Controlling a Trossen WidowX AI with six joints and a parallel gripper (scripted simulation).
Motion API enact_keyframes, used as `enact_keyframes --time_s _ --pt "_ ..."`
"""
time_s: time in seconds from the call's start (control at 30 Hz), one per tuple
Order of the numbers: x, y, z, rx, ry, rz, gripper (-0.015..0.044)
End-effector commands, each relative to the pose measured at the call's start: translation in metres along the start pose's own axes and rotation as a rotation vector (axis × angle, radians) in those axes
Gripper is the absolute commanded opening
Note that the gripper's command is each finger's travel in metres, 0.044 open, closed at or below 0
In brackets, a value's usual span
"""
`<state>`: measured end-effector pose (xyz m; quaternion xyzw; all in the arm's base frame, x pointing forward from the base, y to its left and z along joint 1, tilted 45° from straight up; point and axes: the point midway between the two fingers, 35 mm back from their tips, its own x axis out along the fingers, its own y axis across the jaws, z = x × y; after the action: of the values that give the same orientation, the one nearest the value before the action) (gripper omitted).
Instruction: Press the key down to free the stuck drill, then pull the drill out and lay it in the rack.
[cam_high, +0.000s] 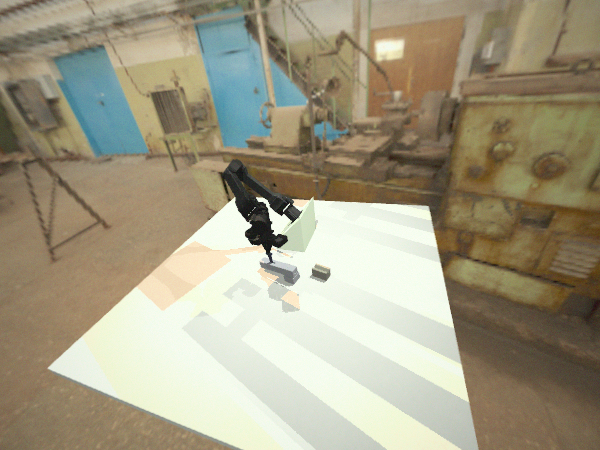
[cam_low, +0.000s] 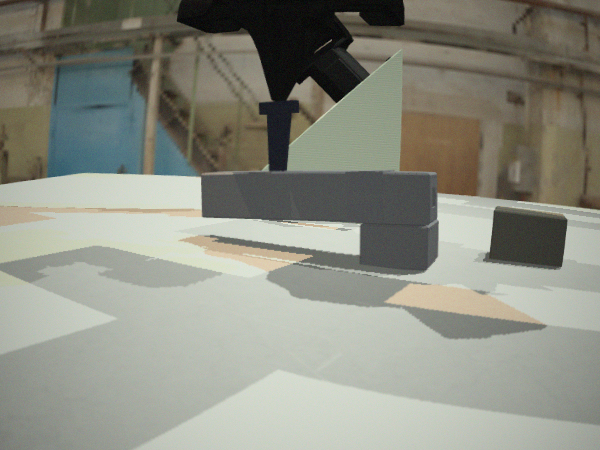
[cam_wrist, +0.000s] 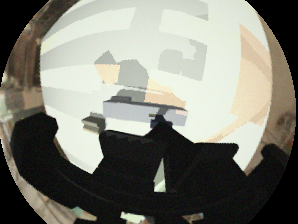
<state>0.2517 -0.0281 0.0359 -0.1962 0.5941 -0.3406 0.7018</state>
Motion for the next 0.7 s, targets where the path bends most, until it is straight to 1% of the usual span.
enact_keyframes --time_s 0.0,0.2,0.27,0.33,0.5,0.67 --pt "0.017 0.000 -0.010 -0.001 0.046 -0.003 0.0000" --pt "0.021 0.001 -0.010 -0.001 0.046 -0.003 0.0000" --pt "0.015 0.001 -0.009 -0.001 0.046 -0.001 0.0053" --pt "0.001 0.003 -0.005 -0.001 0.046 0.001 0.0105" --pt "-0.053 0.003 0.003 -0.001 0.047 0.000 0.0236" --pt "-0.055 0.003 0.003 -0.001 0.047 0.000 0.0368"
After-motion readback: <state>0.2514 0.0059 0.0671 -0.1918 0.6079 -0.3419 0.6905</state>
